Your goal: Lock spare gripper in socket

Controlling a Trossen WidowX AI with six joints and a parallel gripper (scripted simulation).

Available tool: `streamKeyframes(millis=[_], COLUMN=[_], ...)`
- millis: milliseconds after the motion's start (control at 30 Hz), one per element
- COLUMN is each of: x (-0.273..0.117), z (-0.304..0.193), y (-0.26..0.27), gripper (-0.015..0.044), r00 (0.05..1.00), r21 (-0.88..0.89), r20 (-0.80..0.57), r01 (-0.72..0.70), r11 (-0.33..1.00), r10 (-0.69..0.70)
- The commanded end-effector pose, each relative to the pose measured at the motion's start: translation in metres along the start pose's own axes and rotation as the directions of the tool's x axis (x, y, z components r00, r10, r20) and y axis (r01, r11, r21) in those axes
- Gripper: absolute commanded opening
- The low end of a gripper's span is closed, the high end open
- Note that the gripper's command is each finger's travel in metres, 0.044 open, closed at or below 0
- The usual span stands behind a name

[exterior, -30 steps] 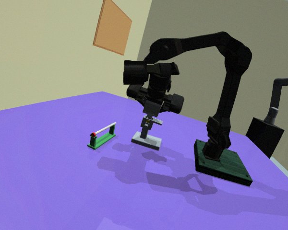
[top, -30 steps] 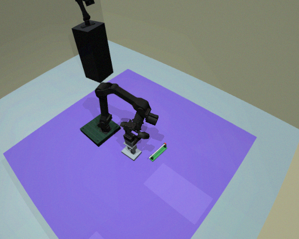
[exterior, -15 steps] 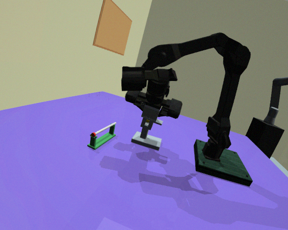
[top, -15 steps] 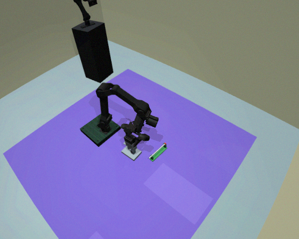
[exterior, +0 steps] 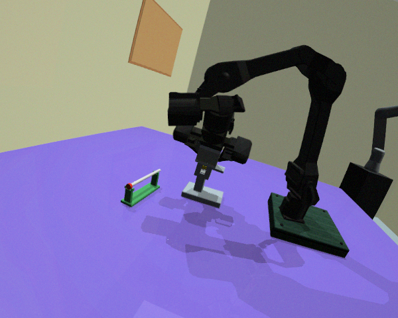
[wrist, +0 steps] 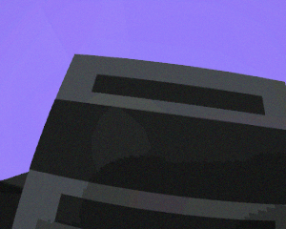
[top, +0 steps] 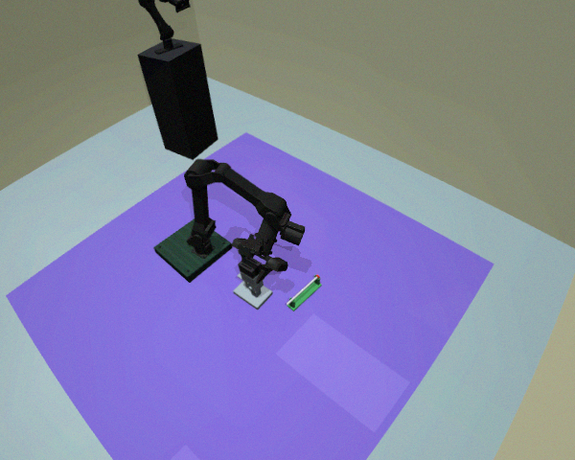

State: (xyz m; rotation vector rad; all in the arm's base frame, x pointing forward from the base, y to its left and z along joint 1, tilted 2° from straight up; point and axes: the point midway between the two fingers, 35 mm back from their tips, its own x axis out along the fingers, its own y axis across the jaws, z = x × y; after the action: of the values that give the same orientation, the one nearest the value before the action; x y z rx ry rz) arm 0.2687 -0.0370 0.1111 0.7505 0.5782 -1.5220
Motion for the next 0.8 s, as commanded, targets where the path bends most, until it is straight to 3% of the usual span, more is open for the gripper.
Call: streamKeyframes(millis=[0,433,767], x=[0.000,0.000,-0.014], z=[0.000,0.000,0.014], y=[0.000,0.000,-0.002], gripper=[0.0105,0.0440,0.0440], r00=[1.000,1.000,1.000], r21=[0.001,0.001,-0.008], r20=[-0.001,-0.001,0.004], r01=[-0.001,-0.001,0.009], r11=[1.000,1.000,1.000], r10=[0.001,0.001,-0.009])
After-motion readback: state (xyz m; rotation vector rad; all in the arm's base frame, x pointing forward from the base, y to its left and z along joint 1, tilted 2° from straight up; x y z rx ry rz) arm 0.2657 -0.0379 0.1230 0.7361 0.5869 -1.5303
